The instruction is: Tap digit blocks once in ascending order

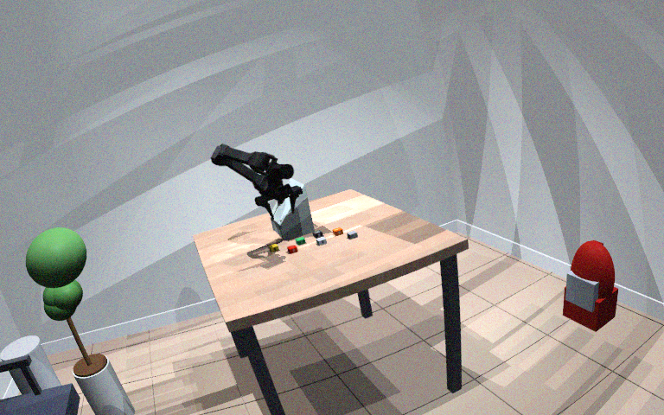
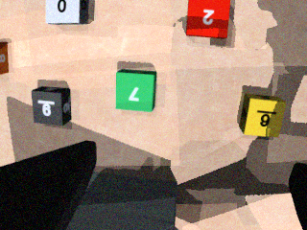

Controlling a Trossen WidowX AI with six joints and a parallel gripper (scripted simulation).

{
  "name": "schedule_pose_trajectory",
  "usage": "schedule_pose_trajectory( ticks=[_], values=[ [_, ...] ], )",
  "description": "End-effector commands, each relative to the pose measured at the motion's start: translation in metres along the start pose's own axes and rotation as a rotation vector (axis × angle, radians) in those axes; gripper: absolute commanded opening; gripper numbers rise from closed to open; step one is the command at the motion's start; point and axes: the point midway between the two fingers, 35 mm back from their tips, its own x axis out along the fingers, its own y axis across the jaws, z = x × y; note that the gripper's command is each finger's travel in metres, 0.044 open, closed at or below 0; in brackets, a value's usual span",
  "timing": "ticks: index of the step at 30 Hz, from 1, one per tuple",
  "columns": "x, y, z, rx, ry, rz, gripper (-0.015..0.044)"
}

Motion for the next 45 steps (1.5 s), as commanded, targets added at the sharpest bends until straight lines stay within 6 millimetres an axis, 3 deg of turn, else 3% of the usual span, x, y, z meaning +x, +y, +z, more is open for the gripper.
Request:
schedule_pose_trajectory(
  ticks=[1,22,24,27,29,45],
  values=[
    [0.003,0.044,-0.003,-0.013,0.016,-0.006,0.0400],
    [0.003,0.046,-0.003,-0.013,0.016,-0.007,0.0400],
    [0.003,0.057,-0.004,-0.014,0.015,-0.003,0.0400],
    [0.002,0.104,-0.014,-0.014,0.015,0.002,0.0400],
    [0.003,0.124,-0.021,-0.013,0.016,-0.001,0.0400],
    [0.003,0.126,-0.022,-0.013,0.016,-0.001,0.0400]
  ],
)
